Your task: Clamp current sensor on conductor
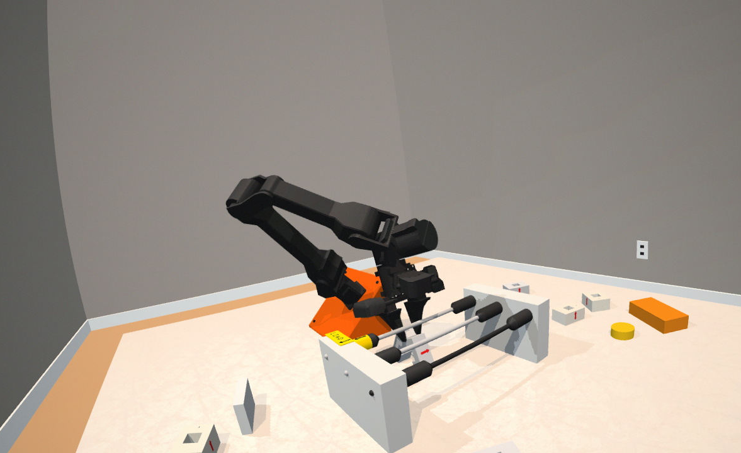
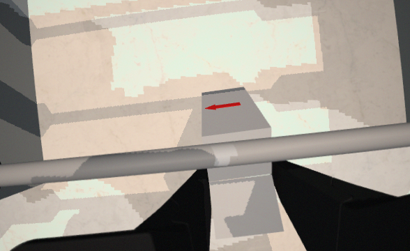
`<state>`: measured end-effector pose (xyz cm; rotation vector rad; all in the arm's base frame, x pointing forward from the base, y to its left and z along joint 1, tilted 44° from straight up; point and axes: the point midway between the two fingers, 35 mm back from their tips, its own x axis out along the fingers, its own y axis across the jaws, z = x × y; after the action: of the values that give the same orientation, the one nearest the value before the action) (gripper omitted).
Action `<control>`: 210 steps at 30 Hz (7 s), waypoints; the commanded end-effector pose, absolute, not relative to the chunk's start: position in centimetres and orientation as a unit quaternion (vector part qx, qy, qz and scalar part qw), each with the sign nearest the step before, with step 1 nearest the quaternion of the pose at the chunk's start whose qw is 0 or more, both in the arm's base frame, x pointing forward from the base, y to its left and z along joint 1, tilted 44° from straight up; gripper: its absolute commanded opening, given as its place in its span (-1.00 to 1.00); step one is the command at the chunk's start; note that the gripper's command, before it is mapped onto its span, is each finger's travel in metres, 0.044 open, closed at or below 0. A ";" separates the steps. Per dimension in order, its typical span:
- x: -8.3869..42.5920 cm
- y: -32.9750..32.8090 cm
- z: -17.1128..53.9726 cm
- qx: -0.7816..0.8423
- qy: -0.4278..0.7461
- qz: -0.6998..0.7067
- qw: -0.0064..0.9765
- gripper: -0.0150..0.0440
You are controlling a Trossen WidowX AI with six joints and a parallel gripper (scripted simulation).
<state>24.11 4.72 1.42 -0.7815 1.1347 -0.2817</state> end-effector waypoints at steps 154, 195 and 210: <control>18.4 3.5 1.4 -0.726 0.560 0.315 0.243 0.53; 17.3 11.1 9.4 -0.726 0.563 0.315 0.241 -0.49; 17.9 11.6 10.2 -0.680 0.604 0.224 0.349 -0.49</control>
<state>17.55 11.31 10.07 -1.8518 1.5616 0.6796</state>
